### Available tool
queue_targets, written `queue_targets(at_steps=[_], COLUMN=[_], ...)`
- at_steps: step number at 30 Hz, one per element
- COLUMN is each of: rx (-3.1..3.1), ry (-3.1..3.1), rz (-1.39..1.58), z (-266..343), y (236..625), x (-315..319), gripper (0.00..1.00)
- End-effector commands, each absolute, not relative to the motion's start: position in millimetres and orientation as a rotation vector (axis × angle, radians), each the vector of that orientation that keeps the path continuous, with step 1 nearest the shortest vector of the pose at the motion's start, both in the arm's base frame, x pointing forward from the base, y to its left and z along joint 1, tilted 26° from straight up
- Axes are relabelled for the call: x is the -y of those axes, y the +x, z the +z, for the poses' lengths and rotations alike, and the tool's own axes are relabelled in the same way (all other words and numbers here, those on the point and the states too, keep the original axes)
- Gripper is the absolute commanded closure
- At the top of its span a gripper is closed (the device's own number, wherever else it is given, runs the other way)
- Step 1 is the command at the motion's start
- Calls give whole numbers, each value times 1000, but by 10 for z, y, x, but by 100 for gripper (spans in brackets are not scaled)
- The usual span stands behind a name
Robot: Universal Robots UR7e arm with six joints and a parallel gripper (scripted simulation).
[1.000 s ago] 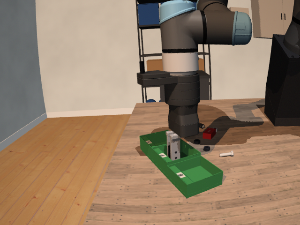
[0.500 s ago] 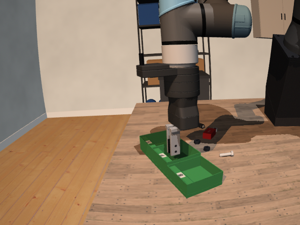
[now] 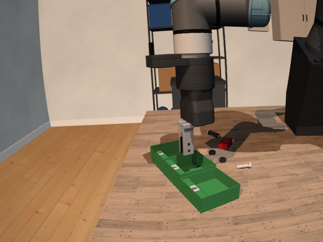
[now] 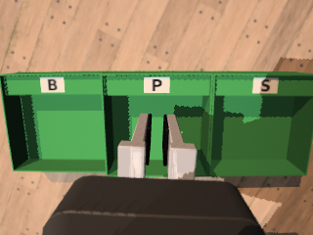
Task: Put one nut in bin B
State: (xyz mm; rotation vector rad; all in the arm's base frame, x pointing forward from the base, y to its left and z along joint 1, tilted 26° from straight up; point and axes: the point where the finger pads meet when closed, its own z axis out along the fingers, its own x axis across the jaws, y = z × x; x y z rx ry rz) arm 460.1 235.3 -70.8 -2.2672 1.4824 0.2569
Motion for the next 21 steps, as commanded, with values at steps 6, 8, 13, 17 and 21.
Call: queue_targets(at_steps=[6, 8, 13, 17, 21], rx=[-1482, -1482, -1482, -1482, -1482], ry=[-2267, -2267, -2267, -2267, -2267], rz=[256, 256, 256, 256, 257], z=[-594, -558, -485, -430, -357], y=[4554, 4510, 4420, 4353, 4264], x=[-2398, -2479, -2643, -2766, -2929], gripper=[69, 69, 69, 69, 69])
